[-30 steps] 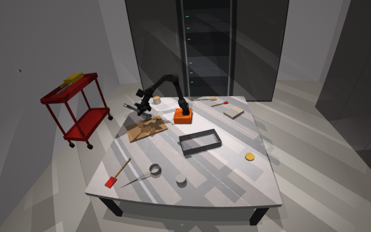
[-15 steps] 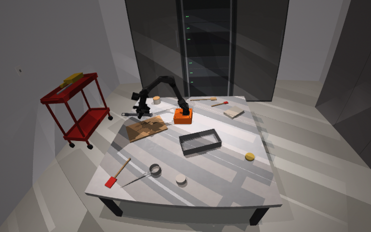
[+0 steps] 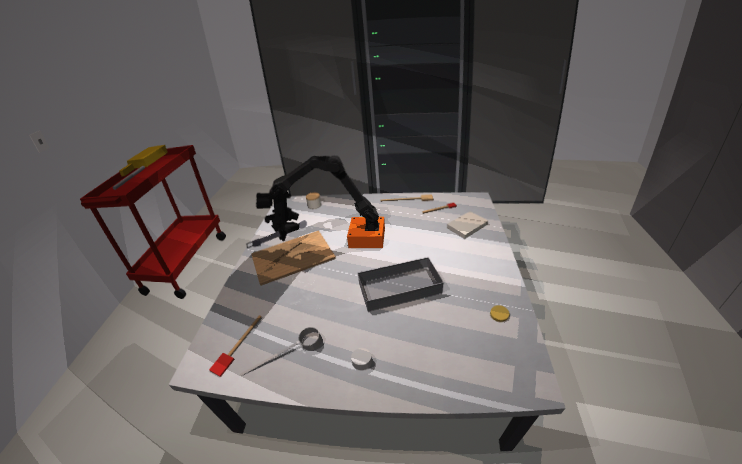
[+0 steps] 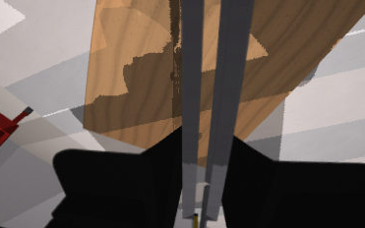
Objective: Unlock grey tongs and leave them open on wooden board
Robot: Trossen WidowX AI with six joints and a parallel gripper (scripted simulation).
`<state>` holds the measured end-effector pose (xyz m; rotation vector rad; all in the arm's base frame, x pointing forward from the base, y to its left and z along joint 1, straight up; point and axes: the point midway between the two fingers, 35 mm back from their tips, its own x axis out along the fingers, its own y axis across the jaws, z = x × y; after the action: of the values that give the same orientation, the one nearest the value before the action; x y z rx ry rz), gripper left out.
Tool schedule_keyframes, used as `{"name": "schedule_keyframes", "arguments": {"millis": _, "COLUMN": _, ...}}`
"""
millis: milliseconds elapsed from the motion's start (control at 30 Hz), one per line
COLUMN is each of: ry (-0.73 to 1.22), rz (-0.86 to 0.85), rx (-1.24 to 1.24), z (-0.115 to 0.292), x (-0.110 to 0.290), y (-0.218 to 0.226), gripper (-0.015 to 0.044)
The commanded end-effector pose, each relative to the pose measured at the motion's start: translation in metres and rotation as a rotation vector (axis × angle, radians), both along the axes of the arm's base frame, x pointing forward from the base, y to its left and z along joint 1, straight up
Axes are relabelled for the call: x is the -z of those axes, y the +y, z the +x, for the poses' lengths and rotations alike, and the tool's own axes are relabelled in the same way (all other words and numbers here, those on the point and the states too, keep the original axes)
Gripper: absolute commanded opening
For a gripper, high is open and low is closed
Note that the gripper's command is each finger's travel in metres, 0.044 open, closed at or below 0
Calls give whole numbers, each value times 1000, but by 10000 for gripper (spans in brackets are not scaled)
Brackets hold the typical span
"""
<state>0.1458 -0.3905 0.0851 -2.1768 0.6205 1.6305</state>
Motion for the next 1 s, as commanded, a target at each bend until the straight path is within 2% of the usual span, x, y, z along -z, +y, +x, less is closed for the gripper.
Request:
{"name": "schedule_keyframes", "arguments": {"millis": 0, "ry": 84, "rz": 31, "rx": -26, "z": 1, "x": 1, "y": 2, "gripper": -150}}
{"name": "schedule_keyframes", "arguments": {"millis": 267, "ry": 235, "rz": 92, "rx": -72, "z": -1, "x": 0, "y": 10, "gripper": -150}}
{"name": "schedule_keyframes", "arguments": {"millis": 967, "ry": 239, "rz": 93, "rx": -74, "z": 0, "x": 17, "y": 8, "gripper": -150}}
